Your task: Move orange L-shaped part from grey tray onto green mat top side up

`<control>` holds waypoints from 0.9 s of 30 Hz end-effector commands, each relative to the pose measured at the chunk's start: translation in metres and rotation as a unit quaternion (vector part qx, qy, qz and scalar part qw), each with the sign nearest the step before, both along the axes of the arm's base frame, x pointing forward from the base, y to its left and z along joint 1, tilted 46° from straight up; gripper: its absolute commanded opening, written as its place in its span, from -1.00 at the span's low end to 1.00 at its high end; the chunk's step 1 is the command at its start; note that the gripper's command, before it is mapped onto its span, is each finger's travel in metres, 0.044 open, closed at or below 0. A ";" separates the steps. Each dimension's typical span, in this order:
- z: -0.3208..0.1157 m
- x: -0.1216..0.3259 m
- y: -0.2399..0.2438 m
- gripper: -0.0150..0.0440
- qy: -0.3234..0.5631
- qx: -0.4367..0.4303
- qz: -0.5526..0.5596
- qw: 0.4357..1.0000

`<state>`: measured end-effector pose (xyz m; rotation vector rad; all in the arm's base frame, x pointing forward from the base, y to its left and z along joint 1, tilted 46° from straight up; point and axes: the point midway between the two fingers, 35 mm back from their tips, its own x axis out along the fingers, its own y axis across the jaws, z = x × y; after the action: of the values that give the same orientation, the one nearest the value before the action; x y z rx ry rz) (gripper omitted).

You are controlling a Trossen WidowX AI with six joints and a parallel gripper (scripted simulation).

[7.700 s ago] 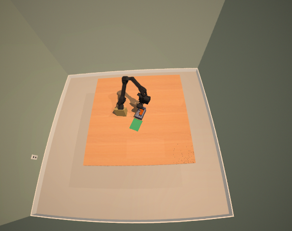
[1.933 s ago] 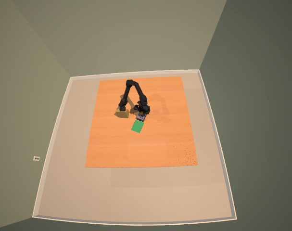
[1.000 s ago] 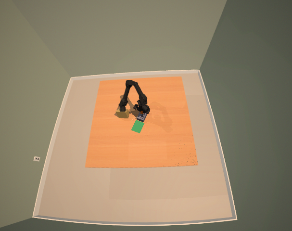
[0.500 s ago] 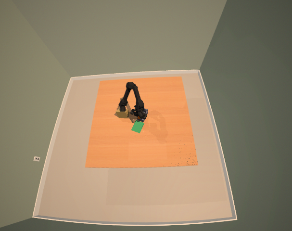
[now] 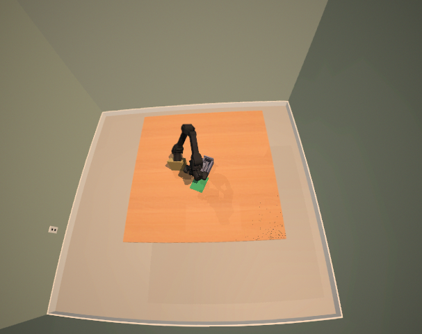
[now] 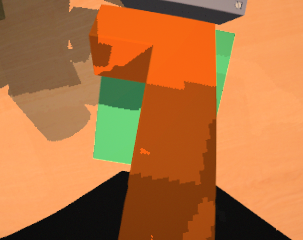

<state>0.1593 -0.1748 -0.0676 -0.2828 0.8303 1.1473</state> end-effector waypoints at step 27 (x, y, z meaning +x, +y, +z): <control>-0.033 -0.003 0.012 -0.49 -0.002 -0.003 0.003 1.000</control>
<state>0.1544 -0.1672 -0.0964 -0.2982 0.8322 1.1531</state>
